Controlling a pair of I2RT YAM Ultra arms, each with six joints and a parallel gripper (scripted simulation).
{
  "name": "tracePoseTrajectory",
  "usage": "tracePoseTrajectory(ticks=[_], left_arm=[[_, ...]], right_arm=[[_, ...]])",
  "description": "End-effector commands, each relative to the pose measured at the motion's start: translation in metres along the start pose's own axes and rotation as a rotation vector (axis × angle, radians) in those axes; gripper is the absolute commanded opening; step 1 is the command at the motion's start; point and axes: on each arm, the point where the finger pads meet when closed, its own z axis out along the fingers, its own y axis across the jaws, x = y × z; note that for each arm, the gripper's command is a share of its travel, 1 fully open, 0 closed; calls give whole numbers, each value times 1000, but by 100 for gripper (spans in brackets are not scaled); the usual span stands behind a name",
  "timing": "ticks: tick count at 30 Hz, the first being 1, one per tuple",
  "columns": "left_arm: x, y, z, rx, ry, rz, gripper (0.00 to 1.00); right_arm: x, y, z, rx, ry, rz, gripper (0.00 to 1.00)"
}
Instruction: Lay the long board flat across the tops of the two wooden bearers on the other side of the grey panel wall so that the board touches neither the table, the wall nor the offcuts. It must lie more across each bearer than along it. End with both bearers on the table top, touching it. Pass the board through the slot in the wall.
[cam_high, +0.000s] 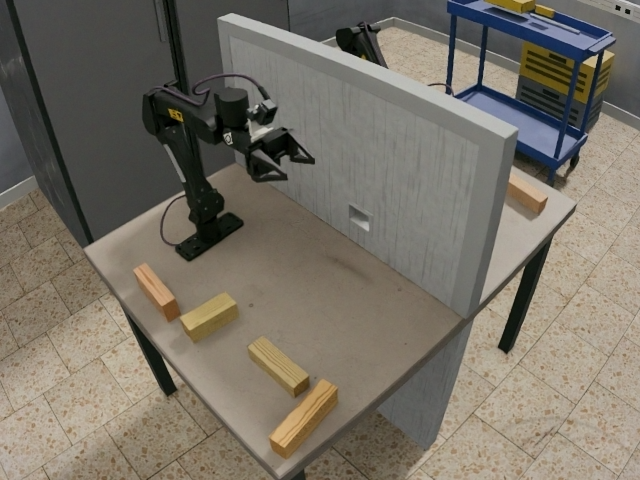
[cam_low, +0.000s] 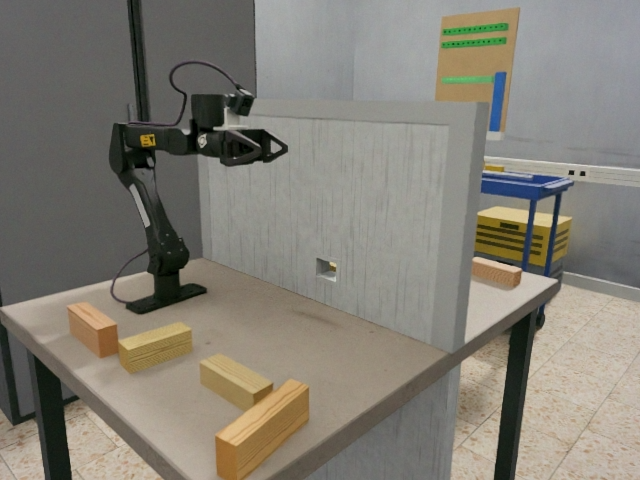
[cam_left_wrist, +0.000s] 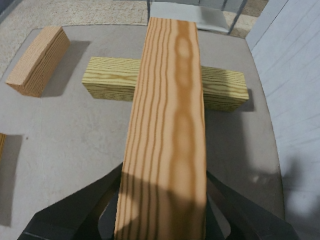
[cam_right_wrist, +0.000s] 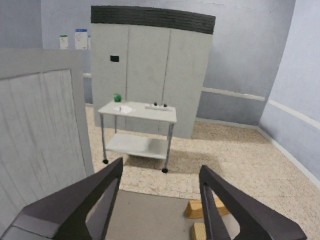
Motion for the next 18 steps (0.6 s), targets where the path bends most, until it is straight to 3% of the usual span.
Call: tracePoseTrajectory(ticks=[1,5,6,9,10,11,13,16,18], left_arm=[[-32,0,-2,8,-123,-36,0],[-34,-2,3,11,-137,-38,0],[-19,2,4,7,-115,-34,0],[-37,-2,5,18,-153,-43,0],[-15,2,8,7,-118,-34,0],[-37,0,0,14,-156,-44,0],[-37,0,0,14,-156,-44,0],[-5,-1,16,8,-100,-25,0],[-30,-4,5,20,-151,-37,0]], right_arm=[[-28,-3,-4,11,-67,10,72],[-28,-3,-4,11,-67,10,72],[-28,-3,-4,11,-67,10,72],[-28,-3,-4,11,-67,10,72],[-28,-3,-4,11,-67,10,72],[-28,-3,-4,11,-67,10,72],[-28,-3,-4,11,-67,10,72],[-28,-3,-4,11,-67,10,72],[-28,-3,-4,11,-67,10,72]])
